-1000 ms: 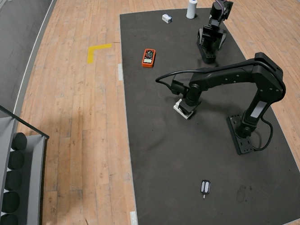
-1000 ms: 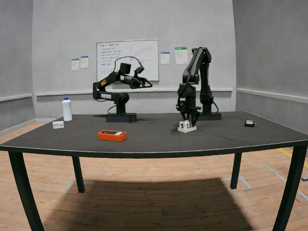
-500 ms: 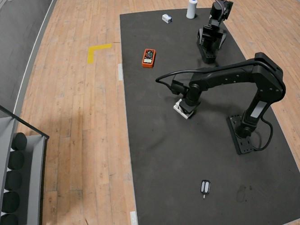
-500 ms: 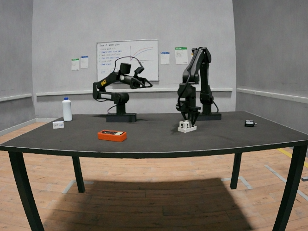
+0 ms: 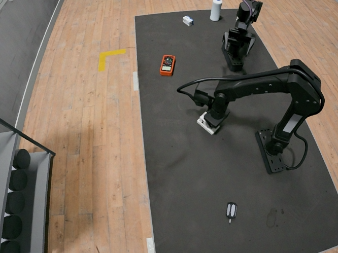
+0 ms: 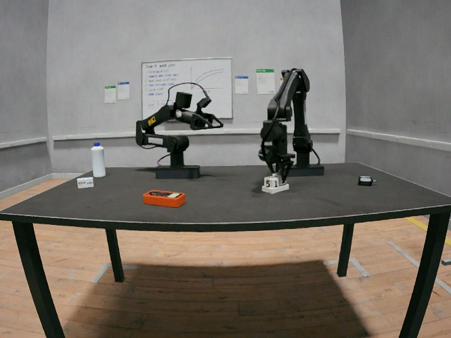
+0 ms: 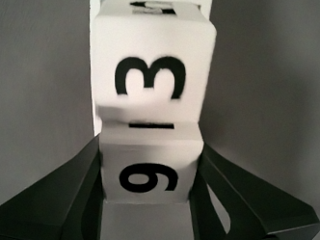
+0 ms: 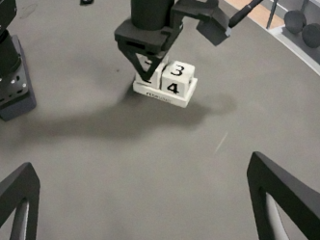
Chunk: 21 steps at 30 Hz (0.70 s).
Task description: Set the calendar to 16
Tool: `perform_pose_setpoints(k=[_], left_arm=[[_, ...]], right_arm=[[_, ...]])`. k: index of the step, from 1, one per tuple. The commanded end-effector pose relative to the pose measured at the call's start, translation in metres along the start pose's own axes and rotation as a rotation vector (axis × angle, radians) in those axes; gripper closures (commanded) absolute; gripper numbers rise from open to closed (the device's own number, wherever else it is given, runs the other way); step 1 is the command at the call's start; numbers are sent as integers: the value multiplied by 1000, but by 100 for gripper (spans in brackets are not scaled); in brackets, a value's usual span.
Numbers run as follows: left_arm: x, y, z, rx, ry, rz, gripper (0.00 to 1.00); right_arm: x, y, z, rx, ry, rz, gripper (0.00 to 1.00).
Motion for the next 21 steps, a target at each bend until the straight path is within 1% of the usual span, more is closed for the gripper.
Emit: perform_pose_setpoints(k=[1, 3, 6, 9, 12, 14, 18, 21], left_arm=[[-7, 3, -42, -15, -58, -6, 65], [-6, 2, -49, -15, -58, -6, 65], [-6, 2, -50, -14, -55, -6, 65], [-4, 3, -51, -11, -44, -11, 65], [-2, 3, -55, -9, -37, -11, 65], [-2, 3, -55, -9, -37, -11, 65], [-1, 2, -64, -8, -36, -11, 65], [-2, 3, -70, -10, -42, -11, 65]], right_arm=[[-3, 1, 0, -5, -17, -2, 0], [-3, 1, 0, -5, -17, -2, 0], [-3, 1, 0, -5, -17, -2, 0], [-8, -1, 4, 6, -50, -1, 0], [-21, -5, 11, 30, -111, -7, 0], [-21, -5, 11, 30, -111, -7, 0], [-36, -14, 33, 60, -160, -7, 0], [-45, -18, 42, 79, -213, -10, 0]])
Point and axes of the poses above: on each arm, the point where the finger pads meet when closed, its own z axis out along the fingers, its own y axis across the jaws, x = y × z, the point moved 9 cm from there along -z, back along the fingers, and after that the axes turned 2 degrees about -z, right-handed, at the moved point
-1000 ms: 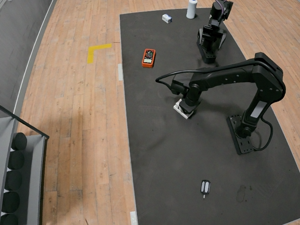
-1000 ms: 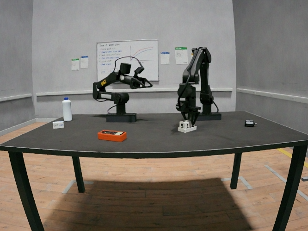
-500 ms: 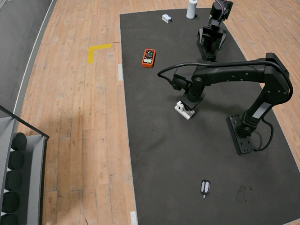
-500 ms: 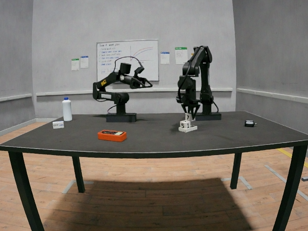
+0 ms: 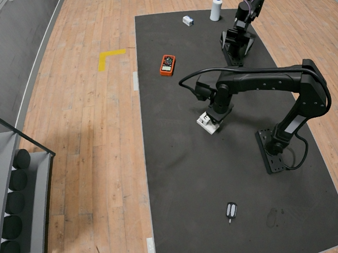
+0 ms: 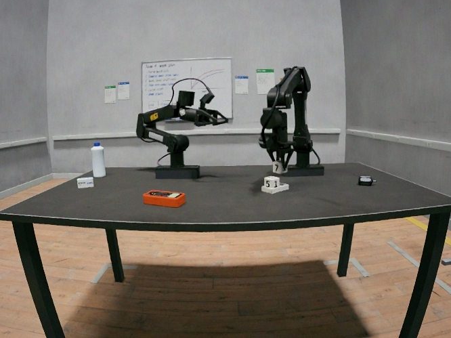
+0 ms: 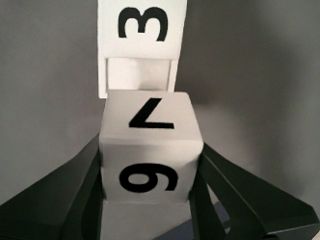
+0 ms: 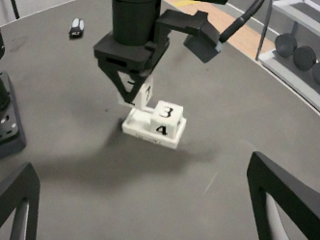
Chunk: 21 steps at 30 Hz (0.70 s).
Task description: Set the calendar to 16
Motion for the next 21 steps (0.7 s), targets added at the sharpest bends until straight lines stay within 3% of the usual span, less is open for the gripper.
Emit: perform_pose_setpoints(k=[1, 10, 15, 21], left_arm=[[-5, 4, -27, -18, -69, -11, 65], [-15, 19, -27, -23, -123, 5, 65], [-20, 68, -17, -50, -132, -22, 65], [-35, 125, 16, -49, -106, 0, 65]], right_arm=[[-25, -9, 25, 49, -135, -3, 0], [-28, -16, 47, 76, -166, 0, 0], [-5, -21, 78, 85, -65, 19, 0], [27, -25, 103, 87, 66, 40, 0]])
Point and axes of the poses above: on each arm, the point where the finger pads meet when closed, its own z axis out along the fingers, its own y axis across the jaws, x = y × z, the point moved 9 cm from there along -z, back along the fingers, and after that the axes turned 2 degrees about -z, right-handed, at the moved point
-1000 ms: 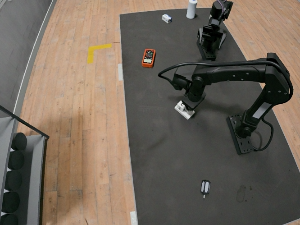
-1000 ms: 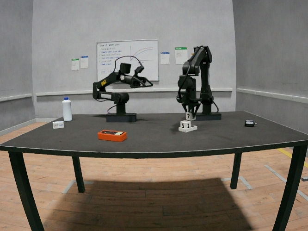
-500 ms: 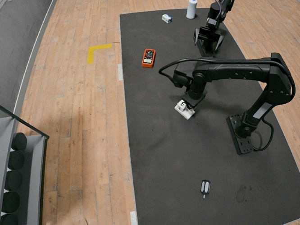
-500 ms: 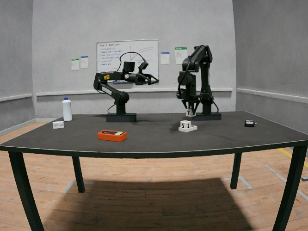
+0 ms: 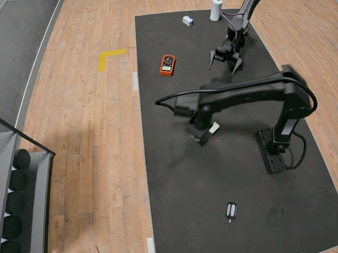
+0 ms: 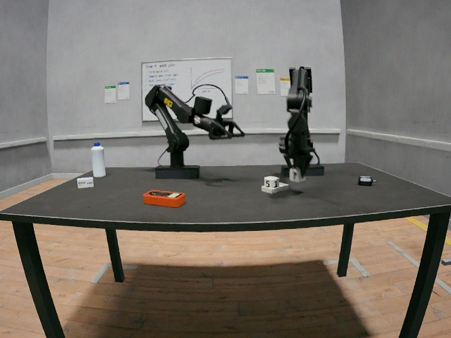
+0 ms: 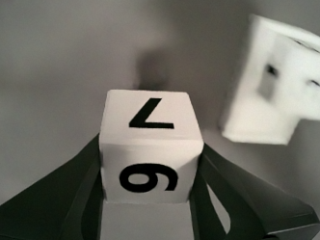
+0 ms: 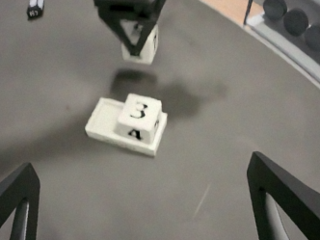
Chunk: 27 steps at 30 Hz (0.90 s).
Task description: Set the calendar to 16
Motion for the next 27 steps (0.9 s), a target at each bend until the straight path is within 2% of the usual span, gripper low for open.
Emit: perform_pose_setpoints(k=[1, 4, 14, 16, 21, 23, 27], left_arm=[[-22, 28, 6, -30, -55, 69, 65], [-26, 41, 19, -25, -42, 75, 65], [-26, 48, 24, -16, -26, 95, 65], [-26, 48, 24, -17, -26, 154, 65], [-25, 47, 24, -31, -32, 442, 65], [-25, 47, 24, -31, -32, 442, 65], [-26, 45, 24, -33, -29, 595, 65]], right_arm=[[-9, -3, 11, 19, -69, 7, 0], [-8, -3, 12, 19, -63, 8, 0], [-8, -2, 12, 15, -63, 8, 0], [-9, -2, 11, 15, -68, 7, 0], [-9, -2, 11, 15, -69, 7, 0], [-9, -2, 11, 15, -69, 7, 0], [-9, -2, 11, 15, -69, 7, 0]])
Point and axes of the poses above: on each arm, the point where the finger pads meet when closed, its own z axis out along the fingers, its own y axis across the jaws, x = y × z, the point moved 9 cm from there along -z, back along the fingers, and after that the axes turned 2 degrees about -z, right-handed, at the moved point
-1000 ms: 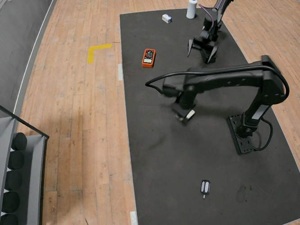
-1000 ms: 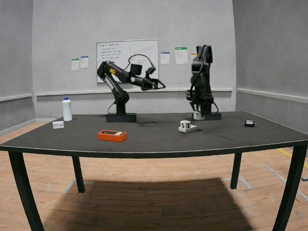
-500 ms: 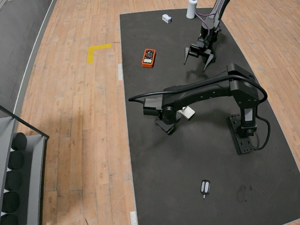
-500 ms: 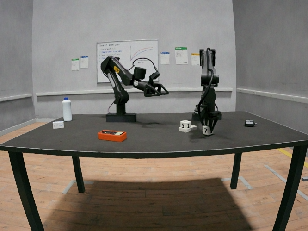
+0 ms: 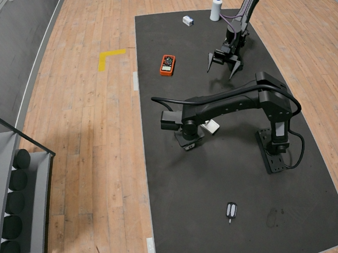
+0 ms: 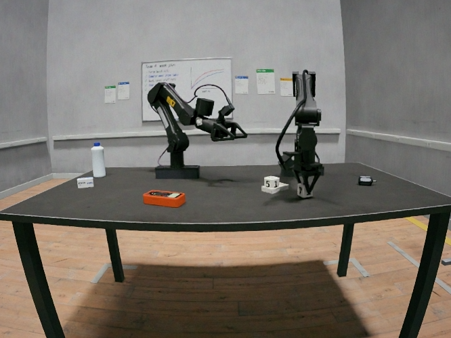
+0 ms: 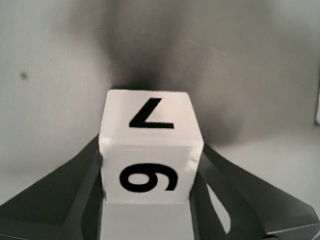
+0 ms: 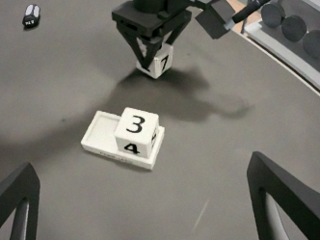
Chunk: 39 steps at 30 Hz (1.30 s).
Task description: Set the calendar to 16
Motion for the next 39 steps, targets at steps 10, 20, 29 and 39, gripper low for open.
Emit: perform_pose_setpoints(k=[10, 20, 29, 39], left_arm=[[-5, 8, -16, -55, -40, 226, 65], [-5, 8, -17, -39, -31, 237, 65], [-12, 13, -13, -32, -28, 268, 65], [-14, 14, -11, -61, -42, 261, 65]], right_arm=[[-6, 0, 0, 0, -25, 0, 0], [-6, 0, 0, 0, -25, 0, 0], [-6, 0, 0, 0, -25, 0, 0], [-6, 0, 0, 0, -25, 0, 0]])
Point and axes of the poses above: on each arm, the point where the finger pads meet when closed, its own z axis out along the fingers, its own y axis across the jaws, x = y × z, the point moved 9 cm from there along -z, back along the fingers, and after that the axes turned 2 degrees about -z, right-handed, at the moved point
